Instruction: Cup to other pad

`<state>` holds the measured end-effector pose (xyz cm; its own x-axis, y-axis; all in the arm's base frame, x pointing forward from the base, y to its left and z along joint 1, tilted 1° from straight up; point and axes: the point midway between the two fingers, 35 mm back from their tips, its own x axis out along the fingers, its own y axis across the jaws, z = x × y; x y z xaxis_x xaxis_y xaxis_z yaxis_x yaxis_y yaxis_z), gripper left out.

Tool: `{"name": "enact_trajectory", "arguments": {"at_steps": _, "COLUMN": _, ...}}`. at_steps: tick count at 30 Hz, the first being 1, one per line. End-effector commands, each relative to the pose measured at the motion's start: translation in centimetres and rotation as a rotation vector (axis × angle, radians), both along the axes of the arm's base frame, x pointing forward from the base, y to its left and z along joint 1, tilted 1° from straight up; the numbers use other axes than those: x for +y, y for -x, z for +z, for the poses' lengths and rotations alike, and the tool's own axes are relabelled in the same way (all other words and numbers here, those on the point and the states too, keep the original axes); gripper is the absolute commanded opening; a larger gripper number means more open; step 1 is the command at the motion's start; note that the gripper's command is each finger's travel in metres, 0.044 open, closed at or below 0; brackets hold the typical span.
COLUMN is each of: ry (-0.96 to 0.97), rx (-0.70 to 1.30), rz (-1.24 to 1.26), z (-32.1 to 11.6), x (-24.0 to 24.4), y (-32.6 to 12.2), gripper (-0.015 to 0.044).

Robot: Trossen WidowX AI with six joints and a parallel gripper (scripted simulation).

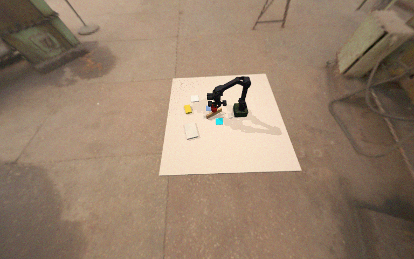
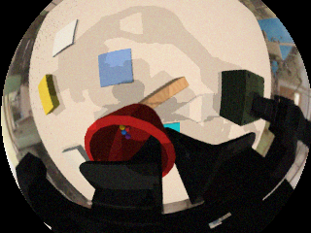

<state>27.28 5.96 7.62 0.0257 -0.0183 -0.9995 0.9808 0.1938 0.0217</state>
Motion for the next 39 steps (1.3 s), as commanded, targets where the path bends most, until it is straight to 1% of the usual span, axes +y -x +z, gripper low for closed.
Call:
{"name": "enact_trajectory", "arguments": {"at_steps": 1, "ry": -0.003, "rx": 0.005, "rz": -0.003, "z": -0.2, "x": 0.7, "y": 0.8, "gripper": 0.0}}
{"name": "enact_trajectory", "arguments": {"at_steps": 39, "ry": -0.01, "rx": 0.011, "rz": -0.003, "z": -0.4, "x": 6.4, "y": 5.9, "gripper": 0.0}}
